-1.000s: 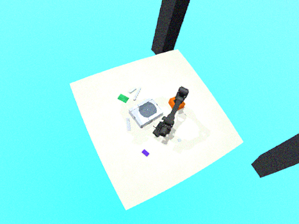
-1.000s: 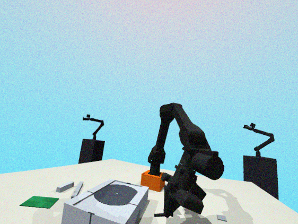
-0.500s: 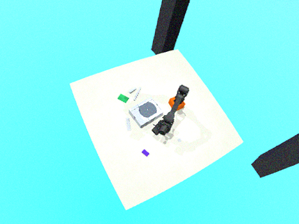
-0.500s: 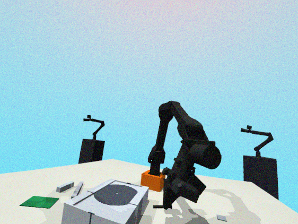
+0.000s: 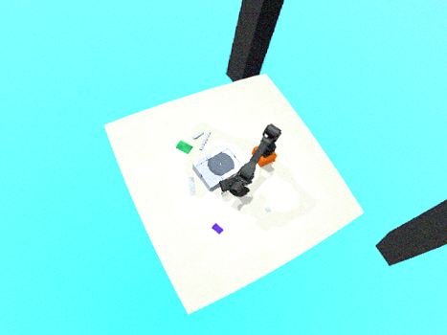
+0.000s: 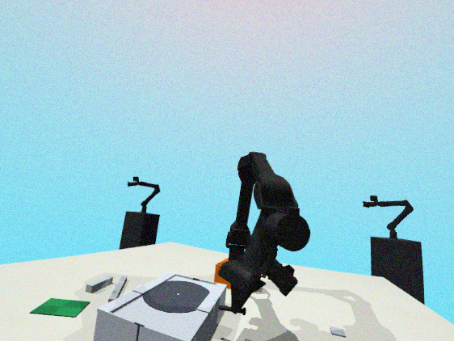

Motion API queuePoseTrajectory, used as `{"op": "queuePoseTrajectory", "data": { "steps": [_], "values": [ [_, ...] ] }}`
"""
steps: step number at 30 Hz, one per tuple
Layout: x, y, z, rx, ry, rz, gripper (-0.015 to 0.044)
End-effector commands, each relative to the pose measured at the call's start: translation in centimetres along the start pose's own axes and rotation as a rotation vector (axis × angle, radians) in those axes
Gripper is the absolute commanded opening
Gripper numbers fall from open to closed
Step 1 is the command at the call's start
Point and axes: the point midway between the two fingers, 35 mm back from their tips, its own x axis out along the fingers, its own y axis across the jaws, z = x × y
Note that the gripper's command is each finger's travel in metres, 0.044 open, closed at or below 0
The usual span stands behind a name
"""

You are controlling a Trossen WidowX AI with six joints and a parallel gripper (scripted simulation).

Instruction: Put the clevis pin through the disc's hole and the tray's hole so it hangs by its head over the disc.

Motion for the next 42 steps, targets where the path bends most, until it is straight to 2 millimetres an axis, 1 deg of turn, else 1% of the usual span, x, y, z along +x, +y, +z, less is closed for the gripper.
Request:
{"op": "queuePoseTrajectory", "data": {
  "steps": [1, 20, 42],
  "values": [
    [0.0, -0.2, -0.8, 0.125, -0.011, 0.012, 0.0000],
    [0.5, -1.0, -4.5, 0.774, -0.031, 0.089, 0.0000],
    [0.9, -1.4, -8.7, 1.524, -0.017, 0.192, 0.0000]
  ]
}}
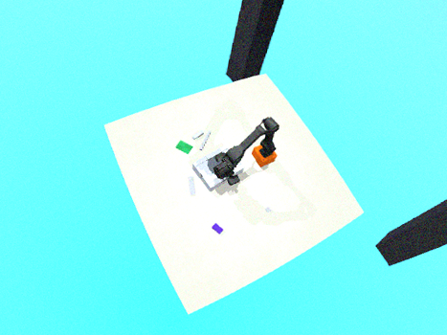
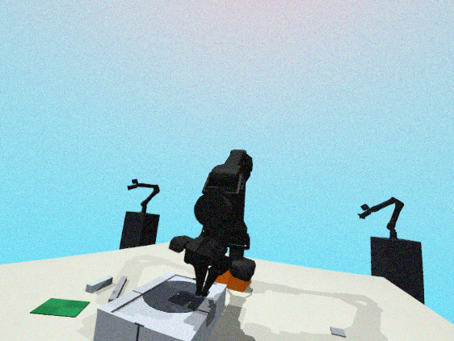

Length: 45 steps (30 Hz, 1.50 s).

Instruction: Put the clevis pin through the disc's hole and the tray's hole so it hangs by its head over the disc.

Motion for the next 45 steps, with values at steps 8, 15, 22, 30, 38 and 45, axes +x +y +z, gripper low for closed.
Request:
{"op": "queuePoseTrajectory", "data": {
  "steps": [8, 15, 22, 30, 38, 45],
  "values": [
    [-0.2, -2.0, -0.3, 0.363, 0.014, 0.039, 0.0000],
    [-0.3, -3.2, -0.5, 0.603, 0.029, 0.062, 0.0000],
    [-0.4, -4.5, -0.8, 0.842, 0.048, 0.082, 0.0000],
    [-0.5, -5.9, -1.1, 1.115, 0.073, 0.104, 0.0000],
    [-0.6, -7.3, -1.6, 1.388, 0.103, 0.123, 0.0000],
    [-0.7, -7.7, -1.7, 1.473, 0.113, 0.129, 0.0000]
  ]
}}
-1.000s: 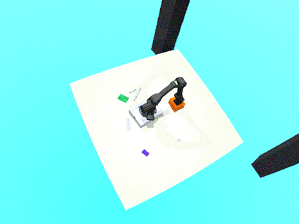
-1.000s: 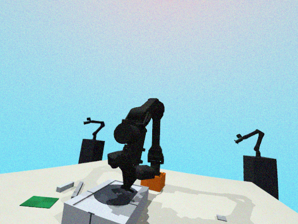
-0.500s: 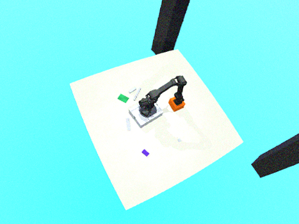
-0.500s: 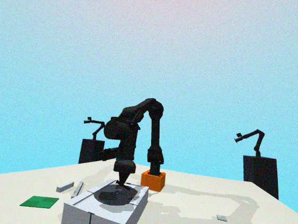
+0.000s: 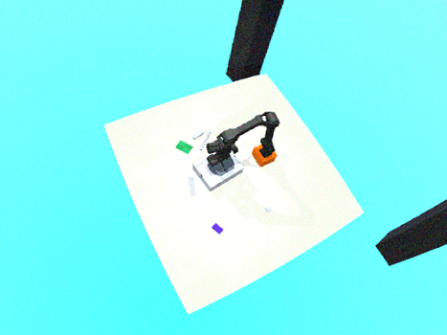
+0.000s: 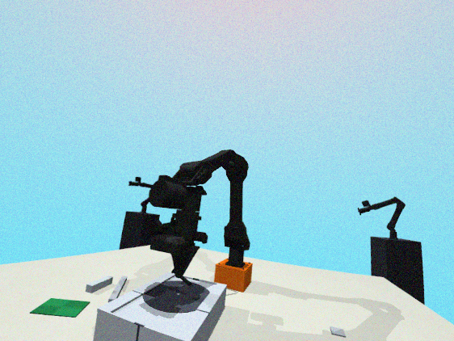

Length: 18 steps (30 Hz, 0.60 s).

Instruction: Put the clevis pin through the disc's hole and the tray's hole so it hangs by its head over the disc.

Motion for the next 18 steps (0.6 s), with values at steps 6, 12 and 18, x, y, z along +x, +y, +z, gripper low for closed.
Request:
{"op": "queuePoseTrajectory", "data": {
  "steps": [6, 12, 18],
  "values": [
    [-0.21, -0.06, 0.00, 0.012, -0.052, -0.001, 0.0000],
    [-0.21, -0.02, -0.35, 0.006, -0.203, -0.007, 0.0000],
    [-0.10, 0.00, -0.85, 0.005, -0.359, -0.009, 0.0000]
  ]
}}
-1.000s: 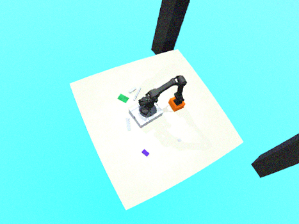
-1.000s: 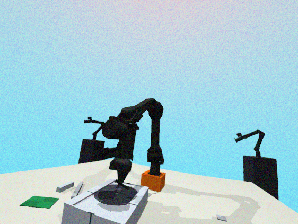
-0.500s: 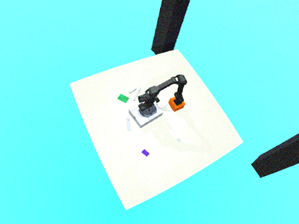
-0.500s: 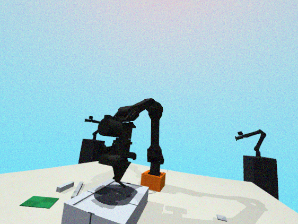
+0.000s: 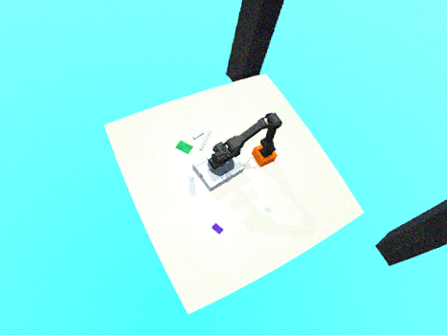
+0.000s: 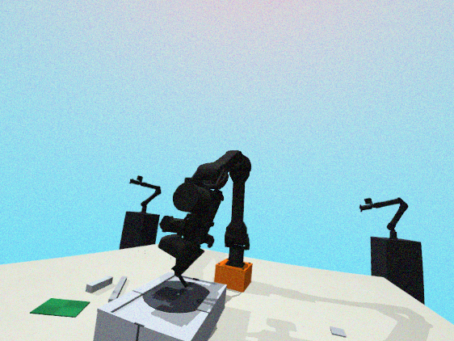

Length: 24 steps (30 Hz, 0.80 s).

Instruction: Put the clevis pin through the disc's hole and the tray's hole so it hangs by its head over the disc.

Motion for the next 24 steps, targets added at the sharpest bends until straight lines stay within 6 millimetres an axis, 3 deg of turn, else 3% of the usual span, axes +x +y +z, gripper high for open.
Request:
{"op": "queuePoseTrajectory", "data": {
  "steps": [1, 24],
  "values": [
    [0.0, -0.1, -0.3, 0.003, -0.091, 0.000, 0.0000],
    [0.9, -0.2, -2.3, 0.008, -0.696, -0.014, 0.0000]
  ]
}}
